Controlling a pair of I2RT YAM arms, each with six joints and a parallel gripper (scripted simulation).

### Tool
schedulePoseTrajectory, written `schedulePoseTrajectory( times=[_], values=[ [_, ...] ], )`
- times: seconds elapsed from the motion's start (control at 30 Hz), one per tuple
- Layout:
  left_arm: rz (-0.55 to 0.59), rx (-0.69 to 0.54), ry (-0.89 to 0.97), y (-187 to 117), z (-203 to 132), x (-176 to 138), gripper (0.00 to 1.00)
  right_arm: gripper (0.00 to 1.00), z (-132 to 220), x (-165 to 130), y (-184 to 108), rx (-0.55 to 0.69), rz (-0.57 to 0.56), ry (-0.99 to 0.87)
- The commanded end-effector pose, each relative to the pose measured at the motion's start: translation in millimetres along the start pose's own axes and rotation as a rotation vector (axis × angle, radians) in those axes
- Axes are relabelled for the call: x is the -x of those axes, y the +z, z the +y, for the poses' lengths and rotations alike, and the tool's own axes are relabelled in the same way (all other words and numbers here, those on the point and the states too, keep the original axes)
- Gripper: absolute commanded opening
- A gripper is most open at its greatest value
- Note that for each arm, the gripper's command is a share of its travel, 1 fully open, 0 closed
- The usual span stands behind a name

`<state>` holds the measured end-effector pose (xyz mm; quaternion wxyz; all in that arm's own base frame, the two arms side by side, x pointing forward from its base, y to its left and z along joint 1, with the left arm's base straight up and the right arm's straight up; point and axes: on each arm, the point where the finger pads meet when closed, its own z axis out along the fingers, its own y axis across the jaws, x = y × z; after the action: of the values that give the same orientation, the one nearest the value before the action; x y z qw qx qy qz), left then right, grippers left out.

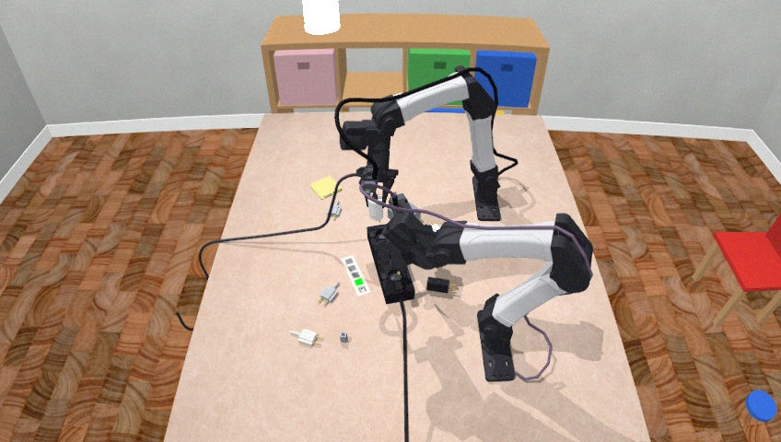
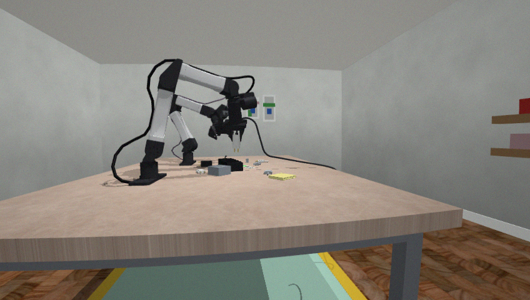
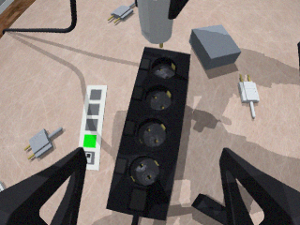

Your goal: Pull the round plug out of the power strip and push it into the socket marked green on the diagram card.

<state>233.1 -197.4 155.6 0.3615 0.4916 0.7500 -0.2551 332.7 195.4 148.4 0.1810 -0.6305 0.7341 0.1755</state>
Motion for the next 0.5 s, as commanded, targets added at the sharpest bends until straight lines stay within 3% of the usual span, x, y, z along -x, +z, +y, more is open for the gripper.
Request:
schedulePoseTrajectory(
  times=[0.0, 0.37, 0.47],
  values=[
    [0.027, 0.072, -0.104, -27, -6, 20, 1.00, 0.33, -2, 15, -19, -0.044, -0.026, -0.046],
    [-0.080, 0.240, -0.169, -99, -37, 86, 1.00, 0.33, -4, 20, -13, -0.068, -0.028, -0.009],
    [-0.102, 0.258, -0.176, -111, -45, 99, 1.00, 0.33, 1, 34, -7, -0.081, -0.031, 0.015]
  ],
)
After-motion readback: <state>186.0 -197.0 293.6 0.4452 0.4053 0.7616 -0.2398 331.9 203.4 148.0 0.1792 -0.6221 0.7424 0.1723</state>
